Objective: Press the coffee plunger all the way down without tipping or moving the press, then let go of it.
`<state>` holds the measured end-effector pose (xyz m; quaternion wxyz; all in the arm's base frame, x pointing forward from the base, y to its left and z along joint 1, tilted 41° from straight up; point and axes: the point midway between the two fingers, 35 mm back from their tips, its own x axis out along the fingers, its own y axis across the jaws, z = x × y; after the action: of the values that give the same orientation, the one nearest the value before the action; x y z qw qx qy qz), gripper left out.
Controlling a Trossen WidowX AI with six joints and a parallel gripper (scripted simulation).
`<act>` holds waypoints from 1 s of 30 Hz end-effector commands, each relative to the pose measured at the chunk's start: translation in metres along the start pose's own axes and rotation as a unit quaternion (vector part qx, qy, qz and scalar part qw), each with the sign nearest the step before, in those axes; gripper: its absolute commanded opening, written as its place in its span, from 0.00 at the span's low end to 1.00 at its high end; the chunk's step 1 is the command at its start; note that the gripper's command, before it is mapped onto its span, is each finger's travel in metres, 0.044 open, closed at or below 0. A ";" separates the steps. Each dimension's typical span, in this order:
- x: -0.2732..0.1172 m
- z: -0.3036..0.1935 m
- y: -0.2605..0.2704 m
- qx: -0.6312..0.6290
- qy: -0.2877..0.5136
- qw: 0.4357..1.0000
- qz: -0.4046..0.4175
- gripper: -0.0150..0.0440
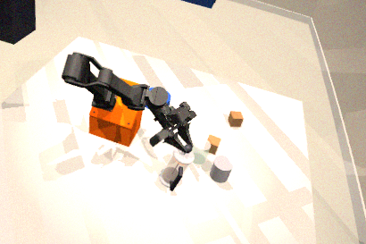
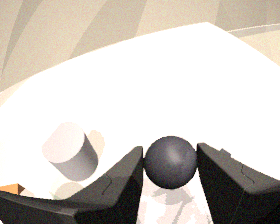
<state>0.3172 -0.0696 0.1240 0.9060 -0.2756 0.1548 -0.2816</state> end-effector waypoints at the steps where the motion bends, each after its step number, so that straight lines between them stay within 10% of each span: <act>1: 0.002 -0.003 0.000 -0.007 0.008 1.000 -0.003 0.46; 21: 0.002 0.001 0.001 -0.002 0.002 1.000 -0.001 0.46; 30: 0.002 0.001 0.001 -0.002 0.002 1.000 -0.001 0.86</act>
<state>0.3191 -0.0708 0.1241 0.9036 -0.2784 0.1571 -0.2852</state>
